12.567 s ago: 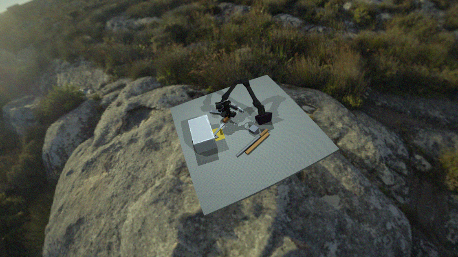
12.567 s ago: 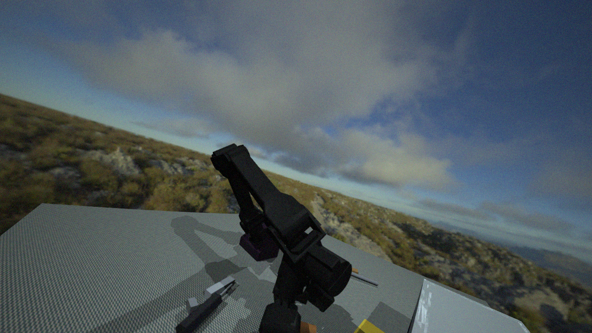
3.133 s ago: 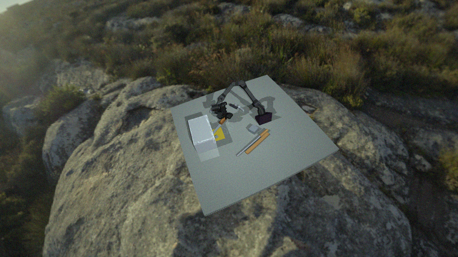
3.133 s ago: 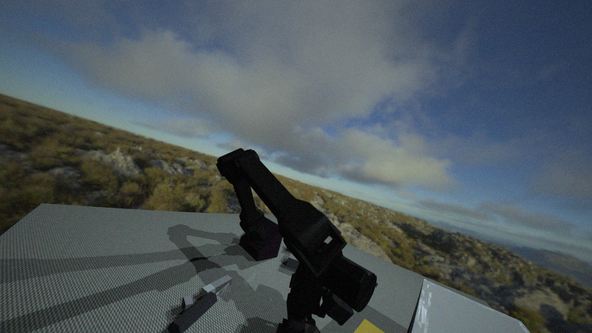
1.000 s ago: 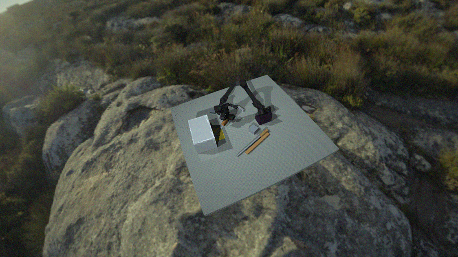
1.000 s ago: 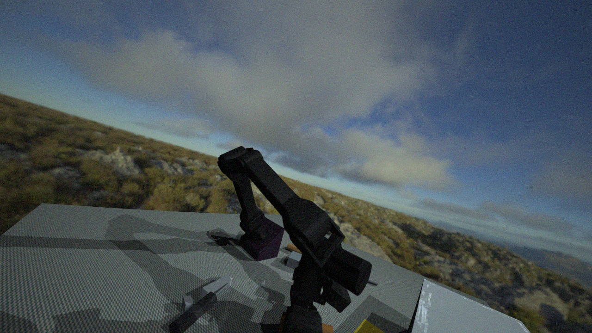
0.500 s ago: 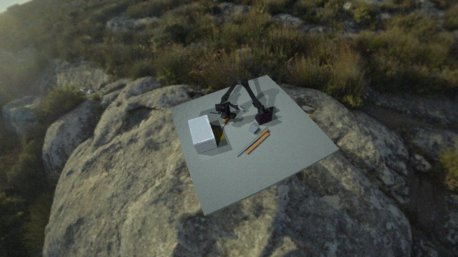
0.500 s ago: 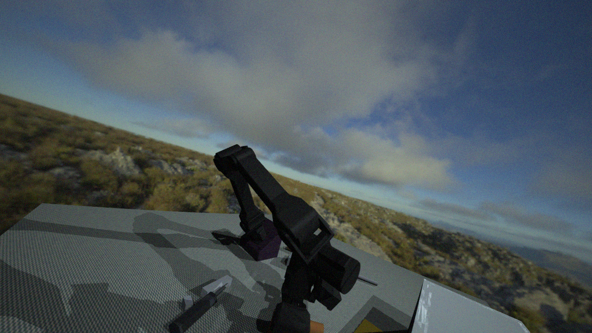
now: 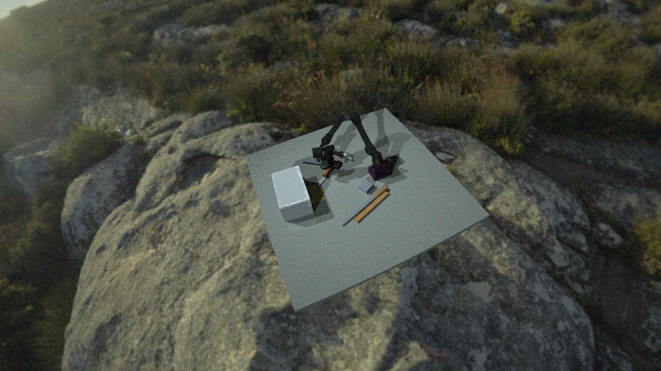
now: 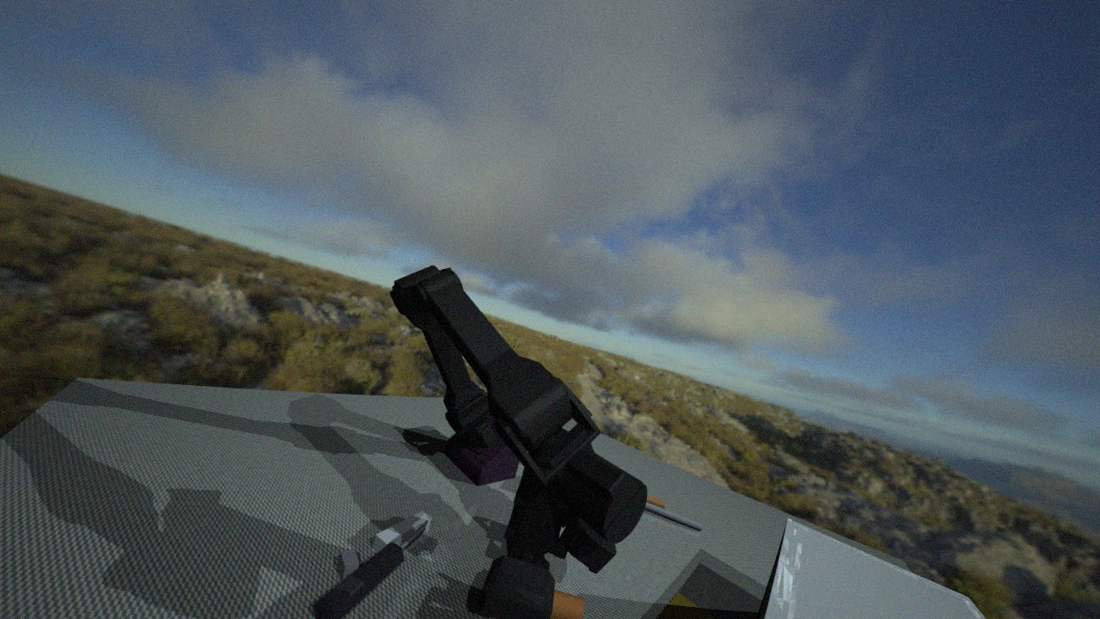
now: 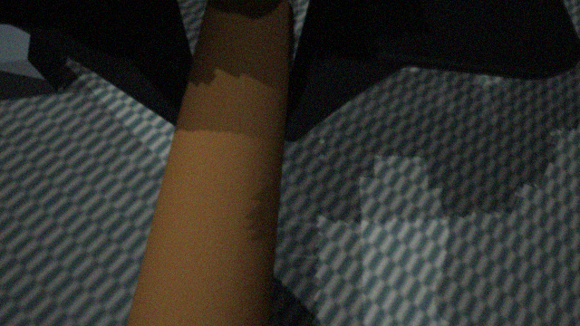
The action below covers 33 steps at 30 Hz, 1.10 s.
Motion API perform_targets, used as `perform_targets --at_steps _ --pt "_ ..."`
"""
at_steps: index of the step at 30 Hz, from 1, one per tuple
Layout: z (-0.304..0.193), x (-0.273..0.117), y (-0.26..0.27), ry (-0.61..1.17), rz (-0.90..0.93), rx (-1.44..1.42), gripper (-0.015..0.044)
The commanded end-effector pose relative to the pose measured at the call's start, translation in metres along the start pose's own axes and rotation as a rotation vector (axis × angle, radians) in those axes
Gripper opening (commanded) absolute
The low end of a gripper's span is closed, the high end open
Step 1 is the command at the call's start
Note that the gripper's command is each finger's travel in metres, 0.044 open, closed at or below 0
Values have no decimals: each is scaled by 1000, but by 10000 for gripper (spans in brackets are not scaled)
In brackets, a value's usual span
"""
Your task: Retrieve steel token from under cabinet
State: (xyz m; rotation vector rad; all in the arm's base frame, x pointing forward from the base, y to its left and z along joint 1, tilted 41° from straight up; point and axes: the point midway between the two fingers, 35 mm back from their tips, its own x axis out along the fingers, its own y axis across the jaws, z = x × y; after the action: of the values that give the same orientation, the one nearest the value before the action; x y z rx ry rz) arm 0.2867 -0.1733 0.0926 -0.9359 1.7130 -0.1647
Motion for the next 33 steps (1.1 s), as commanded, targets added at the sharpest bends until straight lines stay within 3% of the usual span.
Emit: perform_targets --at_steps 1,33 --pt "-8 1 0 2 2 -3 0" --pt "-38 -1 -3 3 1 0 0"
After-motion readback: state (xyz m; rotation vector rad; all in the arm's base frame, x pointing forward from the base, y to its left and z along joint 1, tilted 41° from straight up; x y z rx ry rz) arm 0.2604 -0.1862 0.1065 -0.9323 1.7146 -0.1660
